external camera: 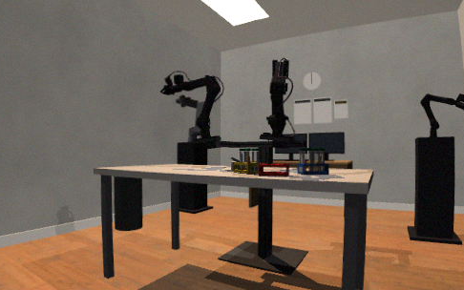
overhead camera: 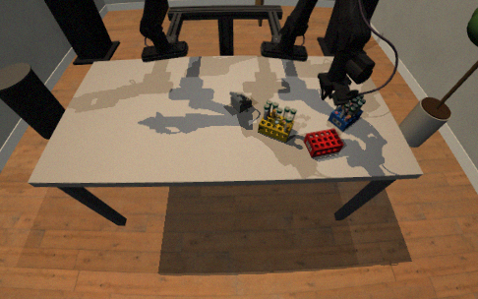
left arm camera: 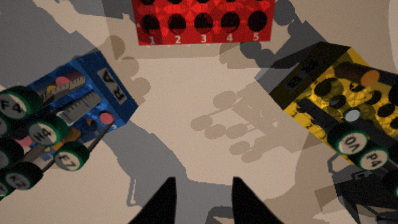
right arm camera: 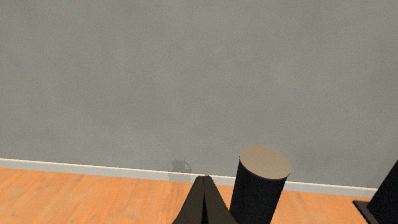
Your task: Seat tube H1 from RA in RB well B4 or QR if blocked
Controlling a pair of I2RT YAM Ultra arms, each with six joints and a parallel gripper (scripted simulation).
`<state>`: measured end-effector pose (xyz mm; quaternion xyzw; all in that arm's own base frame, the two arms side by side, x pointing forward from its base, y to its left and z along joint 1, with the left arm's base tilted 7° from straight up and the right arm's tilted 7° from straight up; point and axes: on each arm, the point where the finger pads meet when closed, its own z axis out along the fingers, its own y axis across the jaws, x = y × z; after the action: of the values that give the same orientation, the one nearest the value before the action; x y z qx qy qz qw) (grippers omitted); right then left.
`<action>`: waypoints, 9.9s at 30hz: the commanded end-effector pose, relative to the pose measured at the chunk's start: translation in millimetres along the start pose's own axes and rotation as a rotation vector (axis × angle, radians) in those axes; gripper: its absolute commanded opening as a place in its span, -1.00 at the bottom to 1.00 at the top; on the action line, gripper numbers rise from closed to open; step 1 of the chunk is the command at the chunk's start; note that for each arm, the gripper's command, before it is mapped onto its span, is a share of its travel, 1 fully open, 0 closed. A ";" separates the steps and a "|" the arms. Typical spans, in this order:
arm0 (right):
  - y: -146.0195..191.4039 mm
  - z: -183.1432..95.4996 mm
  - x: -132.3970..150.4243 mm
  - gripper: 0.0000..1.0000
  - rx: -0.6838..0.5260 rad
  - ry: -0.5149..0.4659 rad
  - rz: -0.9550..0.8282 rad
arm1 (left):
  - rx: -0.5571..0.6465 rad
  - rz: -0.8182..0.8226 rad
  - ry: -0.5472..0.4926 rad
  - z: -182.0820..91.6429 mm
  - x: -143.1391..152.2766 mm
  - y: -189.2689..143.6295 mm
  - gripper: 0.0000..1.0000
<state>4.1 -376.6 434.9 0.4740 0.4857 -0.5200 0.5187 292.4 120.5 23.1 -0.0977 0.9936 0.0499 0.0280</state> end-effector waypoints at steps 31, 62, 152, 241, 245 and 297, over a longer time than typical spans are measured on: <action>-7.5 -11.2 -20.7 -1.00 0.023 -0.028 0.011 | -0.004 0.335 -0.051 -17.4 -3.7 18.2 -0.40; -7.5 -11.2 -20.7 -1.00 0.023 -0.028 0.011 | 0.002 0.336 -0.033 -10.6 50.9 152.9 -0.40; -7.5 -11.2 -20.7 -1.00 0.023 -0.028 0.011 | -0.004 0.338 -0.039 55.7 70.4 202.3 -0.40; -7.5 -11.2 -20.7 -1.00 0.023 -0.028 0.011 | -0.030 0.336 -0.054 43.3 67.6 211.4 -1.00; -7.5 -11.2 -20.7 -1.00 0.023 -0.028 0.011 | -0.030 0.336 -0.054 41.7 67.8 211.6 -1.00; -7.5 -11.2 -20.7 -1.00 0.023 -0.028 0.011 | -0.030 0.342 -0.054 -3.1 68.7 209.0 -1.00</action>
<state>4.1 -376.6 434.9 0.4740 0.4857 -0.5200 0.5187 175.1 304.5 16.4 0.0714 0.9957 0.0540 0.0249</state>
